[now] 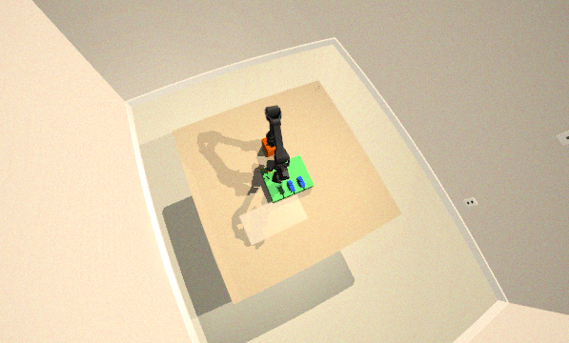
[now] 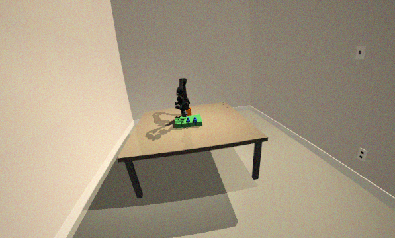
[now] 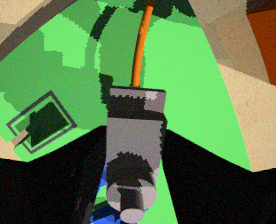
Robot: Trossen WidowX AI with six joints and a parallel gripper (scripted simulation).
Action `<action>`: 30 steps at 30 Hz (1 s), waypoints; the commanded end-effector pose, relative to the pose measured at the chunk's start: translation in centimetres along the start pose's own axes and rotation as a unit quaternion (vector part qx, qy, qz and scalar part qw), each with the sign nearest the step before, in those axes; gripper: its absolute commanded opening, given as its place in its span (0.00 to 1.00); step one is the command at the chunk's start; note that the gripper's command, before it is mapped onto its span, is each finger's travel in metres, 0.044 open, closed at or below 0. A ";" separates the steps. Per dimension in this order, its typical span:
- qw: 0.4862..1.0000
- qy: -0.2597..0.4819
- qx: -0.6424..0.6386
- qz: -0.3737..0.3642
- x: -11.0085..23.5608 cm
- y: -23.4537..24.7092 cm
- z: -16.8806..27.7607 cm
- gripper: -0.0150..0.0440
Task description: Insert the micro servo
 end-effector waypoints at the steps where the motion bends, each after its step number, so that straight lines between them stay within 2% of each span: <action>1: 1.000 0.000 0.002 -0.005 0.2 1.5 -1.1 0.25; 9: 1.000 0.000 0.030 -0.005 0.2 1.9 -1.6 0.25; 19: 0.980 -0.001 0.198 -0.005 0.2 1.9 -1.6 0.25; 30: 0.925 -0.002 0.380 -0.005 0.2 1.9 -1.6 0.25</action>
Point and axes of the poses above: the point midway between the two fingers, 35 mm back from their tips, its own x axis back along the fingers, its own y axis across the jaws, z = x × y, the point moved 2 cm from there along x, back along the fingers, and after that the axes turned 12 degrees about -x, right-handed, at the moved point
